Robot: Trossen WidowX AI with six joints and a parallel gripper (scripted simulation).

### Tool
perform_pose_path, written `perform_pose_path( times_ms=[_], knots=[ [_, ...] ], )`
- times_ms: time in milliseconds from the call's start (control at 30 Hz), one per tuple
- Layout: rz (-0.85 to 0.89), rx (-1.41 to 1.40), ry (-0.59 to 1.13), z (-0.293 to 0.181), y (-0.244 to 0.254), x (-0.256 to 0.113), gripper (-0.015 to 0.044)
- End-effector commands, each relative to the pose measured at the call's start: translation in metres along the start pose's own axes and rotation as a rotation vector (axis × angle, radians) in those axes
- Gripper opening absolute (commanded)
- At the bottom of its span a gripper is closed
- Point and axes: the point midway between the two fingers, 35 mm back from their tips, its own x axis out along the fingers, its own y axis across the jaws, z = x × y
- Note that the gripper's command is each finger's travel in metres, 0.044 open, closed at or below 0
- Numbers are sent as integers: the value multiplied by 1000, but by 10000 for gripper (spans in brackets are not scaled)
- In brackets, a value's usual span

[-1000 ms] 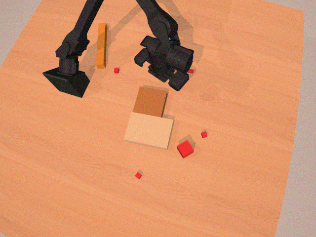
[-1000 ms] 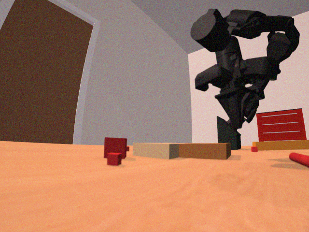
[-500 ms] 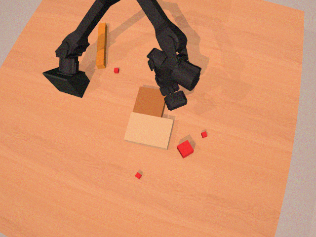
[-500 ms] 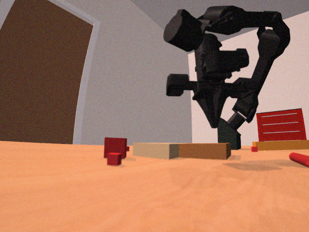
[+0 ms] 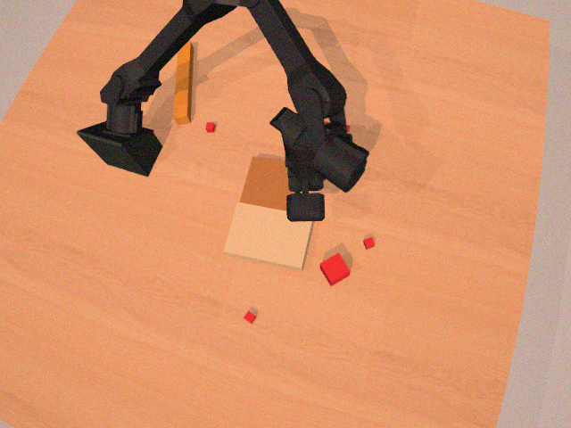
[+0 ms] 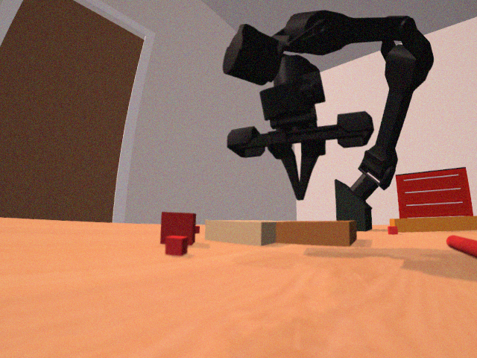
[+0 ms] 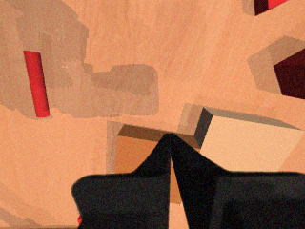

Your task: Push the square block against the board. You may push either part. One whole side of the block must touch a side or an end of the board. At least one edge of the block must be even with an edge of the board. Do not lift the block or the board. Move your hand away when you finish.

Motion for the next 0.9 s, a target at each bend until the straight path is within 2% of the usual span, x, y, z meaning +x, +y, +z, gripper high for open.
perform_pose_path(
  times_ms=[0, 67, 133, 867],
  knots=[
    [-7, 15, 0, 2, -2, 11, 0],
    [-5, 15, 0, 3, -2, 42, 0],
    [-4, 15, -1, 2, -2, 54, 0],
    [-4, 15, 0, -9, -2, 54, 0]
  ],
)
